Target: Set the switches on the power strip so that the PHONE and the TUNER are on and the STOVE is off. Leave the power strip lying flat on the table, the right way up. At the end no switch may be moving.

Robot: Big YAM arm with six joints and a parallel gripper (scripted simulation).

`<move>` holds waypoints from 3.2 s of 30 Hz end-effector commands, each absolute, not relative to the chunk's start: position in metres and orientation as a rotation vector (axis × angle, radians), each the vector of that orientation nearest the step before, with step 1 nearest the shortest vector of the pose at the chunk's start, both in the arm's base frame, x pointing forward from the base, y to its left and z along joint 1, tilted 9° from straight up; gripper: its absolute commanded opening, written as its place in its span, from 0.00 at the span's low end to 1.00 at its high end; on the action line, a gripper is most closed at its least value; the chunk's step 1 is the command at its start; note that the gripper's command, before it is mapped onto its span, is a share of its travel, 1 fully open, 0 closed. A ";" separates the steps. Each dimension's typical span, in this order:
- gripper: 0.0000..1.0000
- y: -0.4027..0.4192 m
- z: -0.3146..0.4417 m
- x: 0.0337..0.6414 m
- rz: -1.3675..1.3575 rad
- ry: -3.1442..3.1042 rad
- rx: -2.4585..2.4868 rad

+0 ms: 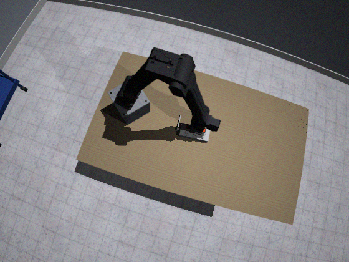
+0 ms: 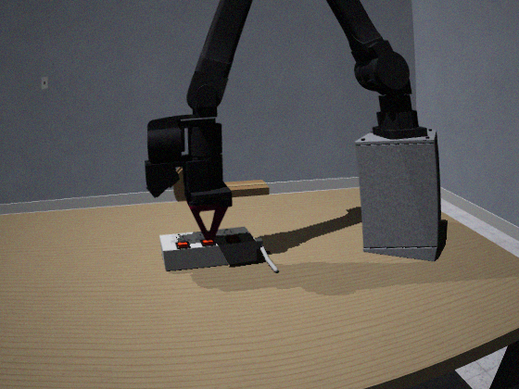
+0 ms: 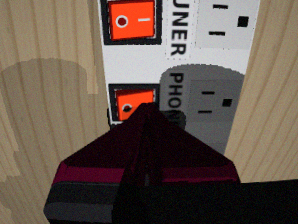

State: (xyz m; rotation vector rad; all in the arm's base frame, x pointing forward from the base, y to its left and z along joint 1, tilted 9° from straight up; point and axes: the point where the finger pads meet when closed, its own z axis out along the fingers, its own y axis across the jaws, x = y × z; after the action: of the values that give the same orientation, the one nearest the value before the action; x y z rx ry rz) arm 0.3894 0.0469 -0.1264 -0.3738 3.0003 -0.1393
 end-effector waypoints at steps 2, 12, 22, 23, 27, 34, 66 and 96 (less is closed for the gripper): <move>0.00 0.051 -0.128 0.405 -0.133 2.965 -0.396; 0.00 0.051 -0.128 0.405 -0.133 2.965 -0.396; 0.00 0.055 -0.107 0.395 -0.132 2.969 -0.409; 0.00 0.055 -0.104 0.392 -0.132 2.973 -0.407; 0.00 0.055 -0.089 0.399 -0.131 2.963 -0.378; 0.00 0.053 -0.079 0.392 -0.132 2.973 -0.366; 1.00 0.058 -0.063 0.391 -0.131 2.968 -0.380; 1.00 0.065 0.044 0.392 -0.127 2.936 -0.362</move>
State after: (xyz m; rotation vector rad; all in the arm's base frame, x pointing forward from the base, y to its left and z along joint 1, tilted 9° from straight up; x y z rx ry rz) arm 0.3709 0.0585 0.0183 -0.3911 2.9970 -0.1360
